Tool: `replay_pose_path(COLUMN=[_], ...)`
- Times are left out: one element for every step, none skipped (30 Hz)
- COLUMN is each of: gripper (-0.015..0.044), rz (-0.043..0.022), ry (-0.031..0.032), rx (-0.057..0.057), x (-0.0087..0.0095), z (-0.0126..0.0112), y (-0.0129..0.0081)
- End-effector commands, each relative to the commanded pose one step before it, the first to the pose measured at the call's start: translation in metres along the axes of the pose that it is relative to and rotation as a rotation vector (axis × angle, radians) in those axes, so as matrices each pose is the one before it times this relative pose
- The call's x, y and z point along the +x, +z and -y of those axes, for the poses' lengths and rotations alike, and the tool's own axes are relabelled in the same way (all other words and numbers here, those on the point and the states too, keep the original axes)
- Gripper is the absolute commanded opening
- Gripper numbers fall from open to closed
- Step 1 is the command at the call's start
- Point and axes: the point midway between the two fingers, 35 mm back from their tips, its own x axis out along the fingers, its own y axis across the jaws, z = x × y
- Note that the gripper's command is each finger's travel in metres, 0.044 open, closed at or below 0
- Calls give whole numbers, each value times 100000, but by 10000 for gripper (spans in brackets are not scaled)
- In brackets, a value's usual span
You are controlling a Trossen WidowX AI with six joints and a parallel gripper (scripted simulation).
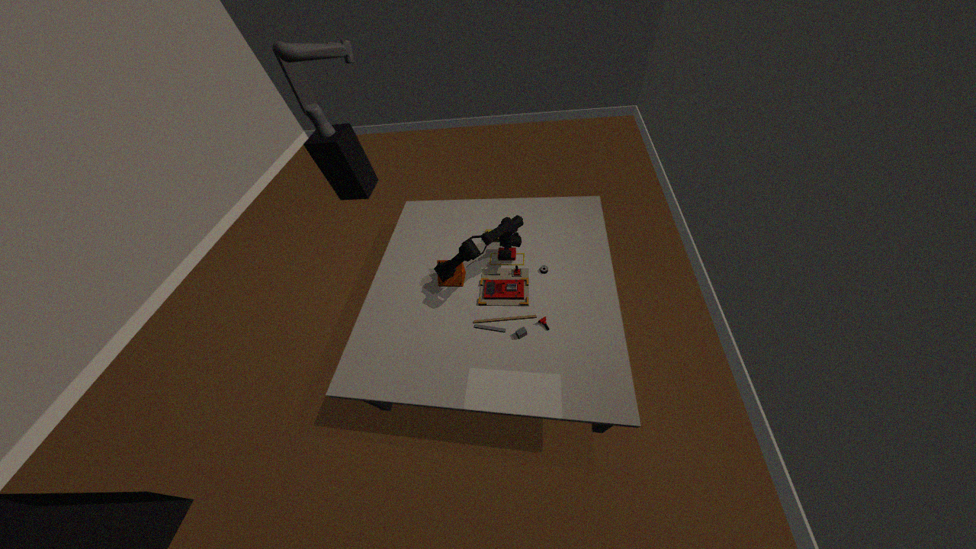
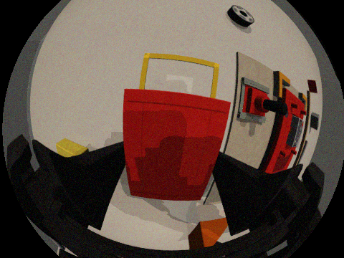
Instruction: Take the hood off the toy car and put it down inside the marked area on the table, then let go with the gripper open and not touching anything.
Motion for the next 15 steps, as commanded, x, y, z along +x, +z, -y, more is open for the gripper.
replay_pose_path(gripper=[0,0,0,0,0,0,0,0,0,0,0,0,0,0,0], rz=[-257,-1,-1,-1,0,0,0,0,0,0,0,0,0,0,0], ry=[-1094,-10,-10,-9,-5,-2,0,0,0,0,0,0,0,0,0], rx=[-1183,2,2,2,1,0,0,0,0,0,0,0,0,0,0], x=[652,91,91,73,44,15,0,0,0,0,0,0,0,8,16], z=[108,8,8,7,4,1,0,0,0,0,0,0,0,0,0], y=[-264,-11,-11,-9,-6,-2,0,0,5,5,0,0,0,0,0])
